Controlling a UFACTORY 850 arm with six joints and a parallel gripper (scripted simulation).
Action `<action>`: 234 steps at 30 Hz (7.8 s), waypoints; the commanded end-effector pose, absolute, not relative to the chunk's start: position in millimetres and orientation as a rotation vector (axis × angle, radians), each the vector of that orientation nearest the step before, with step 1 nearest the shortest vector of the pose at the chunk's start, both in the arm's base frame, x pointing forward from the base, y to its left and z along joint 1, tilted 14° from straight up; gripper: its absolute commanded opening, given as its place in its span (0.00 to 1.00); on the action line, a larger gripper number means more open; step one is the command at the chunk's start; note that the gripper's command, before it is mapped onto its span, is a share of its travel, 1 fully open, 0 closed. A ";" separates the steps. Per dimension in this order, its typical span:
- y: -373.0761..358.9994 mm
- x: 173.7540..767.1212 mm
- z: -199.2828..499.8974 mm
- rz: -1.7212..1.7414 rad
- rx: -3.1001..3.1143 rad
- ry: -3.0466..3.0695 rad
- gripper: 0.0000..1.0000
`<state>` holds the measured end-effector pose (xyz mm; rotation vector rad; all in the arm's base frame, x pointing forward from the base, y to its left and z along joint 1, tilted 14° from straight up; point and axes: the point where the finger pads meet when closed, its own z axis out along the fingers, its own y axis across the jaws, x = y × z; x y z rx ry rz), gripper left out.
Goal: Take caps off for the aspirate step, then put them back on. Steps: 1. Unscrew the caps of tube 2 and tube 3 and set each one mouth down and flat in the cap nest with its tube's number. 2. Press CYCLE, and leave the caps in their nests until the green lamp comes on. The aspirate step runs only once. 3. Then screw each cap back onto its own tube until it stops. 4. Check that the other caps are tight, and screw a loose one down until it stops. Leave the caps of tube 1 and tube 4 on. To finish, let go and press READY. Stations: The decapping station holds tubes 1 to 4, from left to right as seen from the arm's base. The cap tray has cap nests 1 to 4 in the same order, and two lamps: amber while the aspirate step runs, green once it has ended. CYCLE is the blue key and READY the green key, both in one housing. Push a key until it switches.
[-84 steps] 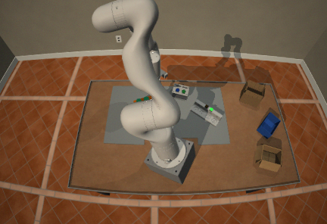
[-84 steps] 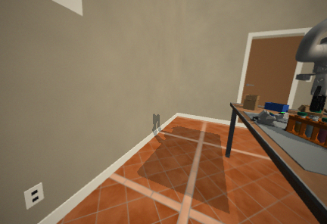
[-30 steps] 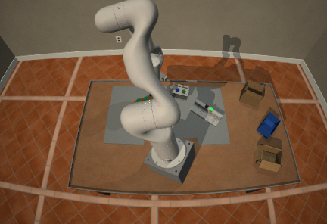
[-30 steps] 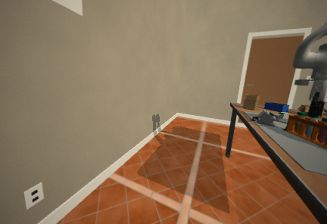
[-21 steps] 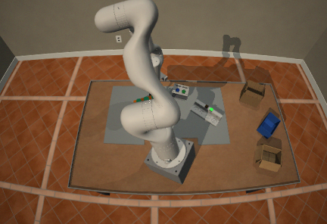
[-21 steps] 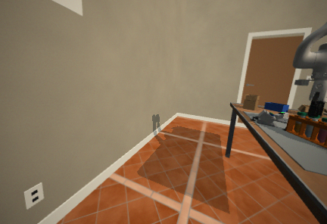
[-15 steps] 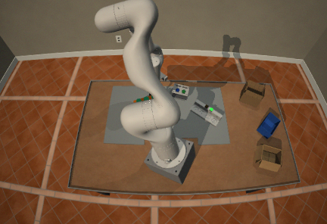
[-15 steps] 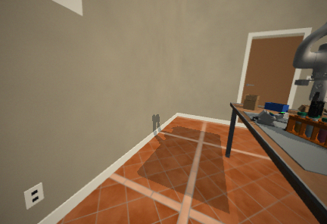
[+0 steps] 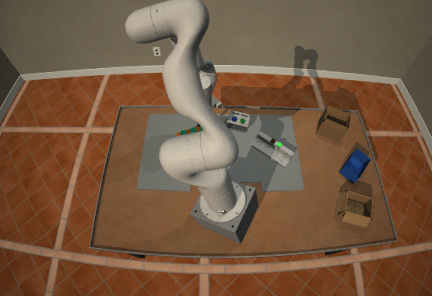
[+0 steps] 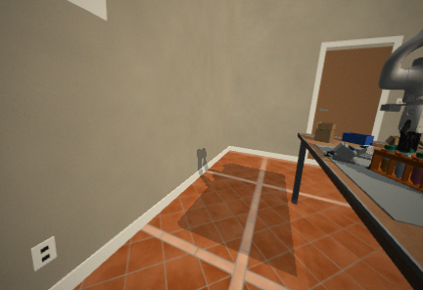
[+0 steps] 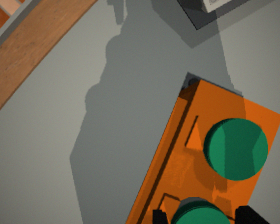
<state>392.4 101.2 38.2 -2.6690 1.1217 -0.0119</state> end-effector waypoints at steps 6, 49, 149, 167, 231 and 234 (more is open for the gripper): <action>102.1 393.5 34.5 -0.011 -2.666 1.128 0.46; 102.4 393.5 33.4 0.113 -2.125 1.981 0.00; 102.4 393.6 33.2 0.127 -2.041 2.072 0.46; 102.2 393.5 34.3 0.086 -2.269 1.808 0.46; 102.5 393.6 33.0 0.127 -2.041 2.072 0.00; 102.5 393.6 33.0 0.127 -2.041 2.072 0.00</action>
